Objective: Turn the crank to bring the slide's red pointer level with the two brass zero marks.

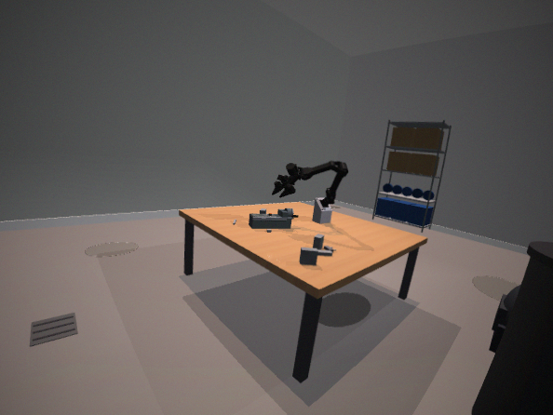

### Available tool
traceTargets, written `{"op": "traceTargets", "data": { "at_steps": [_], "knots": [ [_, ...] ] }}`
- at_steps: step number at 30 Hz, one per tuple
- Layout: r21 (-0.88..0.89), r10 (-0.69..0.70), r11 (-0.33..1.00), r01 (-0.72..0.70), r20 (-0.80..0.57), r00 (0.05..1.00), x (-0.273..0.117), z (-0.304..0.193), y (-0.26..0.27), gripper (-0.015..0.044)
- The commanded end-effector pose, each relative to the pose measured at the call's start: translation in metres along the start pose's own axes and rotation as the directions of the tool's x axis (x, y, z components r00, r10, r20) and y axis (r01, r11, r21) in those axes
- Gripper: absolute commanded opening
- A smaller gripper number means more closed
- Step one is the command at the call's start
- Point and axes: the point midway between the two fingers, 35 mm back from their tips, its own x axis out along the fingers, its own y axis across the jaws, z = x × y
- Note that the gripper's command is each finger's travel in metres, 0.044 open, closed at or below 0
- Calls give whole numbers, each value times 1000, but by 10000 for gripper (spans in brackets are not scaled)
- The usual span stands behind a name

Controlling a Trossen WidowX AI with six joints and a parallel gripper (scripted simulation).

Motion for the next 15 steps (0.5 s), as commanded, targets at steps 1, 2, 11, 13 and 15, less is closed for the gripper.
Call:
{"op": "traceTargets", "data": {
  "at_steps": [1, 2, 11, 13, 15],
  "knots": [
    [19, -17, 1000, 17, -12, 1000, -11, -11, 4, 440],
    [25, -23, 999, 23, -12, 1000, -15, -14, 6, 440],
    [75, -77, 994, 78, -12, 997, -48, -43, 18, 440],
    [85, -90, 992, 90, -13, 996, -55, -51, 20, 440],
    [96, -102, 990, 102, -13, 995, -62, -58, 22, 440]
  ]
}}
